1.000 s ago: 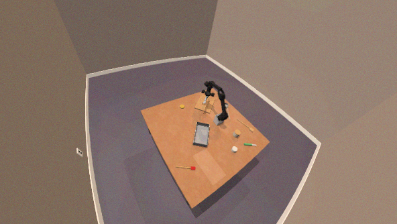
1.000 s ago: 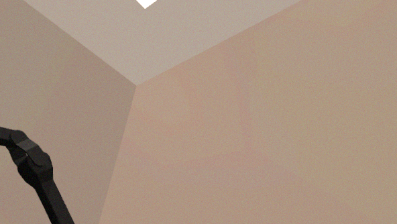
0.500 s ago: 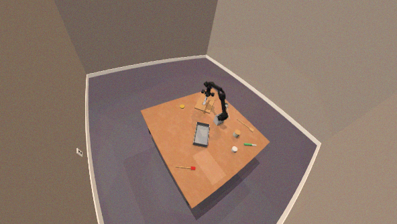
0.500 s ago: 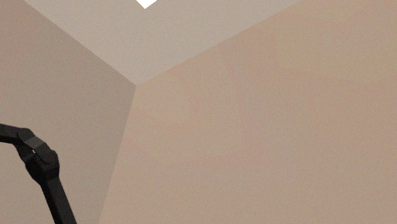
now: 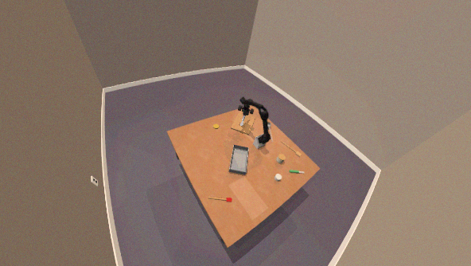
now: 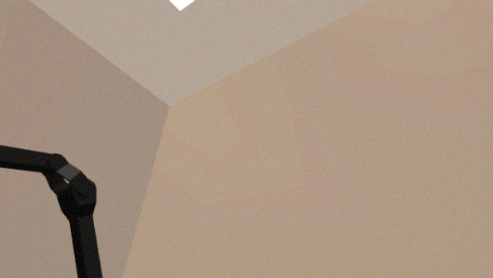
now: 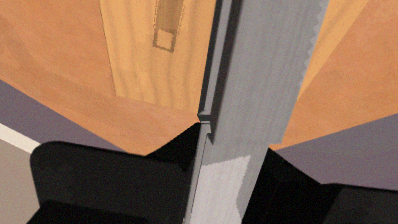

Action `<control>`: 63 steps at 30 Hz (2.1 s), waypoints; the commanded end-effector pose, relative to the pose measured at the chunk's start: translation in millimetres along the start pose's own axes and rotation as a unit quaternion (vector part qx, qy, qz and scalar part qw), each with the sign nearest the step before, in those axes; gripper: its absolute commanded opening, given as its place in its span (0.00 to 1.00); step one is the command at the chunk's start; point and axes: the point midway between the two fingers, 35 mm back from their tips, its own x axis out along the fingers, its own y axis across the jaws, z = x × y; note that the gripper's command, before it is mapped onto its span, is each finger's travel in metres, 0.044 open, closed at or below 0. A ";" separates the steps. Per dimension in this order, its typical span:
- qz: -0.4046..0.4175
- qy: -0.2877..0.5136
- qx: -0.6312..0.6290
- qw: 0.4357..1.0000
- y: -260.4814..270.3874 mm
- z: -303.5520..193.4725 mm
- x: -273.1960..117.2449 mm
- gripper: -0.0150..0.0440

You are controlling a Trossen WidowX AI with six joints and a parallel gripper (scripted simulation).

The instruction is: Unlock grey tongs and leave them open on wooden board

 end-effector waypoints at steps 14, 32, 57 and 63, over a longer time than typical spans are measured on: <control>0.004 0.191 0.000 0.982 -0.8 -5.3 -36.4 0.00; 0.001 0.355 0.027 0.934 11.6 5.1 -78.7 0.00; 0.001 0.355 0.027 0.934 11.6 5.1 -78.7 0.00; 0.001 0.355 0.027 0.934 11.6 5.1 -78.7 0.00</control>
